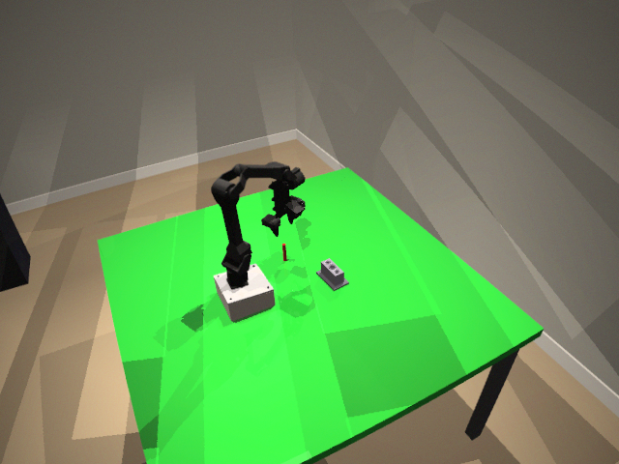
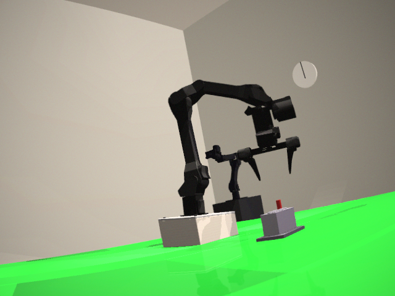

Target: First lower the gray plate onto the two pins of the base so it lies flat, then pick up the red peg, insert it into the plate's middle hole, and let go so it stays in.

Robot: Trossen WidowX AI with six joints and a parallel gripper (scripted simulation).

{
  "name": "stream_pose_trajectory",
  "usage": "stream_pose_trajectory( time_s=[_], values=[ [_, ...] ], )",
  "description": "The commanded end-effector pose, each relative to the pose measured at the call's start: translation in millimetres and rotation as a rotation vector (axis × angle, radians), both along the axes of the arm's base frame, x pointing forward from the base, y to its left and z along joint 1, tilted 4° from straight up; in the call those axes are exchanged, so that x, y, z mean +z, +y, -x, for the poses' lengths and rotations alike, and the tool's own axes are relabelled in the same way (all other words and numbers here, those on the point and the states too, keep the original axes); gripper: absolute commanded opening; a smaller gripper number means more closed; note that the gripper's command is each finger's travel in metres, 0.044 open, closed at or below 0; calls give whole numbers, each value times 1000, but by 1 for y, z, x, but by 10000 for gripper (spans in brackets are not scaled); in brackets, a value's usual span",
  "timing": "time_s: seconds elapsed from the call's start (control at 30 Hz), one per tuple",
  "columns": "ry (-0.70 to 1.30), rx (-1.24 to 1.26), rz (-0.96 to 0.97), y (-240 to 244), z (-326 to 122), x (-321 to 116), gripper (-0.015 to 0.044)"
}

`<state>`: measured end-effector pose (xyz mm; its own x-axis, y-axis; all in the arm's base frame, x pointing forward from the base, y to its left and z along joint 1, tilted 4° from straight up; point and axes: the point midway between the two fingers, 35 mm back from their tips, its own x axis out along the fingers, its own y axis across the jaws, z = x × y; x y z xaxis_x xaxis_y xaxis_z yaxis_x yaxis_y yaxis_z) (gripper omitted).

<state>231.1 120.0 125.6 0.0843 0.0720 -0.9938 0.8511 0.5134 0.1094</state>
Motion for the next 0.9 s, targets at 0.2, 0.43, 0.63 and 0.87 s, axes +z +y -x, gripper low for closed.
stream_pose_trajectory(
  time_s=[0.2,0.43,0.63,0.87],
  values=[
    [7,-60,5,4,3,-30,440],
    [7,-60,5,5,2,-47,440],
    [7,-60,5,5,1,-54,440],
    [7,-60,5,6,0,-66,440]
  ],
)
